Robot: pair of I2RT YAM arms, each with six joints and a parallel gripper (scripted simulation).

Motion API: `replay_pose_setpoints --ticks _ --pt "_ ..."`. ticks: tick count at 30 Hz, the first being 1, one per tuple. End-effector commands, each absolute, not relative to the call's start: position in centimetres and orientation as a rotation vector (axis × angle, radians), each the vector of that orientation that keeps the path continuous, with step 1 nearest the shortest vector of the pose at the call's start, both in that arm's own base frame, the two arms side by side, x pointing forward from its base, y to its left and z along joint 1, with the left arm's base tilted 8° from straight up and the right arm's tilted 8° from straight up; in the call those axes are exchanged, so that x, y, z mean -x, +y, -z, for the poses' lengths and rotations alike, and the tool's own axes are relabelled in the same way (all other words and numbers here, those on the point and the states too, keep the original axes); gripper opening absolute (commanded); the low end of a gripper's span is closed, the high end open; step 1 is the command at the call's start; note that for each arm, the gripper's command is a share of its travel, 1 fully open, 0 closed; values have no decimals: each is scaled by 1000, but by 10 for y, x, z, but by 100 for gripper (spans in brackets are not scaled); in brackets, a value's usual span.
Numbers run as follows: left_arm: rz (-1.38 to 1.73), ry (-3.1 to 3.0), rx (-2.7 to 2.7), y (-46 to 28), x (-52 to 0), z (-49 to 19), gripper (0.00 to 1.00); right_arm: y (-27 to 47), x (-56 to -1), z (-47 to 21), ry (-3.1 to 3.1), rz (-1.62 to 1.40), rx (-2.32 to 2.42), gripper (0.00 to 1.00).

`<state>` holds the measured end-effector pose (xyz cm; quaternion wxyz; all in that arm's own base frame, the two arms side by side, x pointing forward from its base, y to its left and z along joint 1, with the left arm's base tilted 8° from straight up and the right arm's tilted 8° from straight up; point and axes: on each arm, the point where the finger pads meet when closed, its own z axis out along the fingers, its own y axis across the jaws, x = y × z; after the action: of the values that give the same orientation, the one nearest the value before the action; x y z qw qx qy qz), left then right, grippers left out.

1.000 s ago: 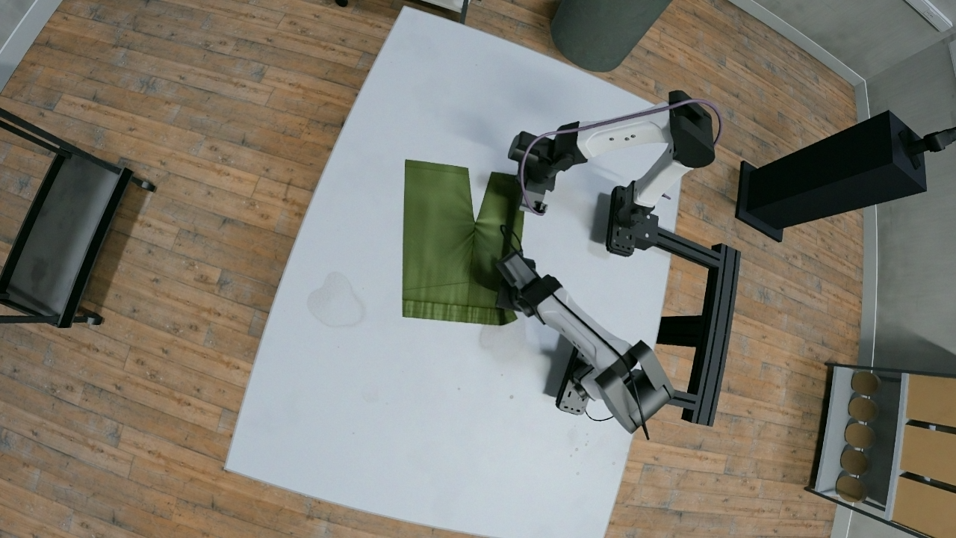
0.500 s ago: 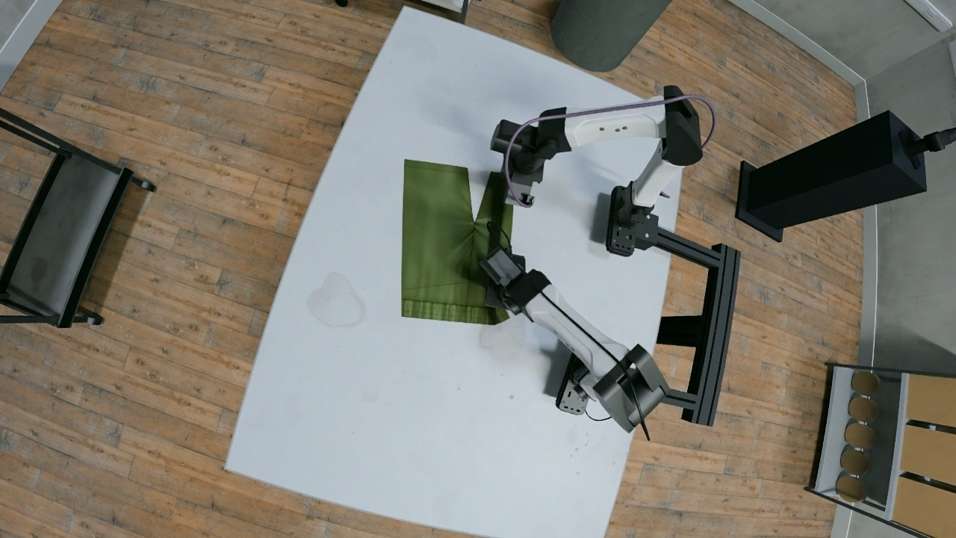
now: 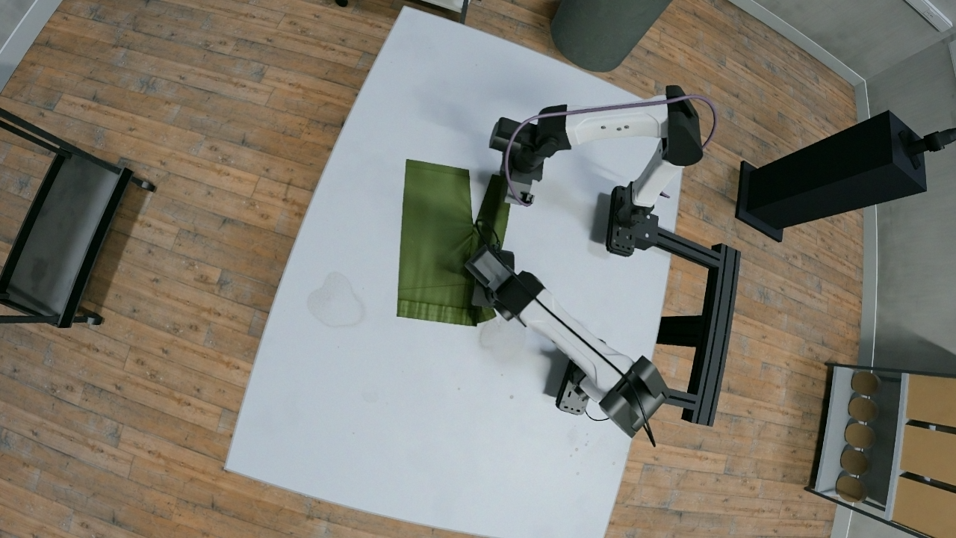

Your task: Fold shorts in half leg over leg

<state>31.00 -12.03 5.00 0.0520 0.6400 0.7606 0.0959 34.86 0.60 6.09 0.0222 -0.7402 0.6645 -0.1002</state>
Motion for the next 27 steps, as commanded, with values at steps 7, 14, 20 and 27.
replay_pose_setpoints --ticks 7,14,20,27 --pt "-315 2350 -1966 -114 -306 -47 0 10 -383 -99 1986 461 2269 0" --pt "-332 2329 -1948 -110 -331 -74 0 13 -395 -112 1950 496 2272 0" --pt "-341 2318 -1915 -111 -336 -81 0 10 -400 -120 1947 529 2235 0" --pt "-338 2333 -1911 -109 -341 -82 0 17 -431 -126 1878 596 2210 0"
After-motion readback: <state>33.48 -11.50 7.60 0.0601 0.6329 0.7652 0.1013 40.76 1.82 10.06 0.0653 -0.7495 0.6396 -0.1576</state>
